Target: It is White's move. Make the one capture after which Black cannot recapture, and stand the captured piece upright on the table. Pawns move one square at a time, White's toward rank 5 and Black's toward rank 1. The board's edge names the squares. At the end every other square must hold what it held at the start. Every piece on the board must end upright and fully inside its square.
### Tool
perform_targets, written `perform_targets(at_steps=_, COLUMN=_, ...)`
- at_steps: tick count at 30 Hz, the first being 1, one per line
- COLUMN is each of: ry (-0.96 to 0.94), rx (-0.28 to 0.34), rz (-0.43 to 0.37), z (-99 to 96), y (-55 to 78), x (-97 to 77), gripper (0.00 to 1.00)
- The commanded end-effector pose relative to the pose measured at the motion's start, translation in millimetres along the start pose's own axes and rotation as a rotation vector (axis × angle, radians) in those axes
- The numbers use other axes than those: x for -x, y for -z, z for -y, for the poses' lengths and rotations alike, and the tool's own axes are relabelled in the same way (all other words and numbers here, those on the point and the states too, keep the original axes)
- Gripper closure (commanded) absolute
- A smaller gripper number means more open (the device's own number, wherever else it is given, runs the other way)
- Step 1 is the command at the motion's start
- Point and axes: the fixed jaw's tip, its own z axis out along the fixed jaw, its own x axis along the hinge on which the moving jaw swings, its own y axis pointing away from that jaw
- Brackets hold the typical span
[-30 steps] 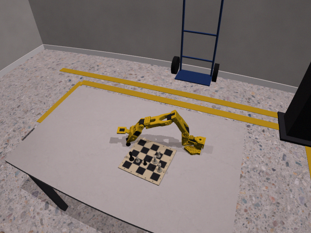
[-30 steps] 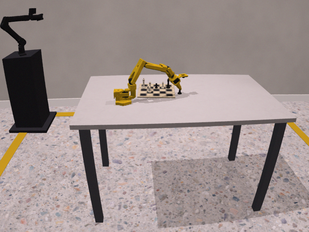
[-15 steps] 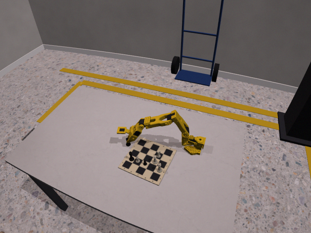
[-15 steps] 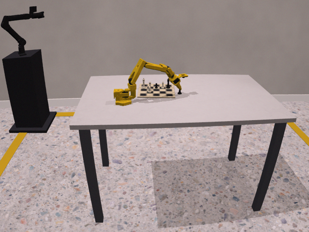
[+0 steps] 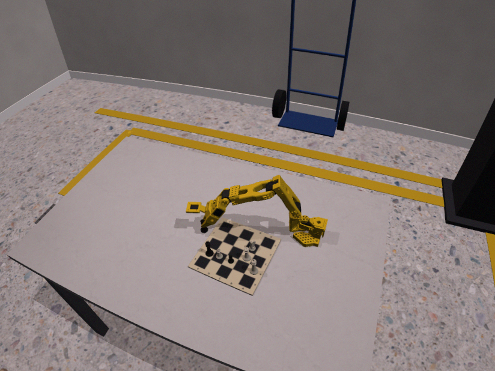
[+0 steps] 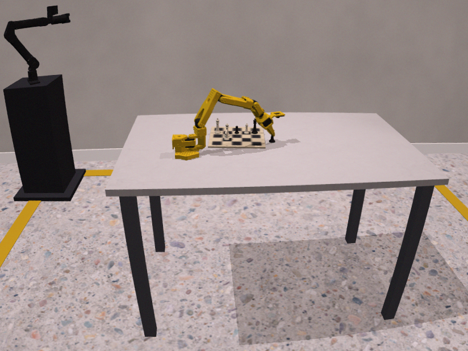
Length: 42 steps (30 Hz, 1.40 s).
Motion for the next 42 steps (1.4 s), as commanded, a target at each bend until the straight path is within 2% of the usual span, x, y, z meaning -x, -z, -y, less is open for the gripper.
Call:
perform_targets(at_steps=1, ry=0.011, rx=0.004, rz=-0.013, z=-2.2, y=1.2, x=-2.8, gripper=0.97)
perform_targets(at_steps=13, ry=0.011, rx=0.004, rz=-0.013, z=-2.2, y=1.2, x=-2.8, gripper=0.88)
perform_targets(at_steps=42, ry=0.011, rx=0.012, rz=-0.013, z=-7.3, y=2.9, x=-1.8, gripper=0.88)
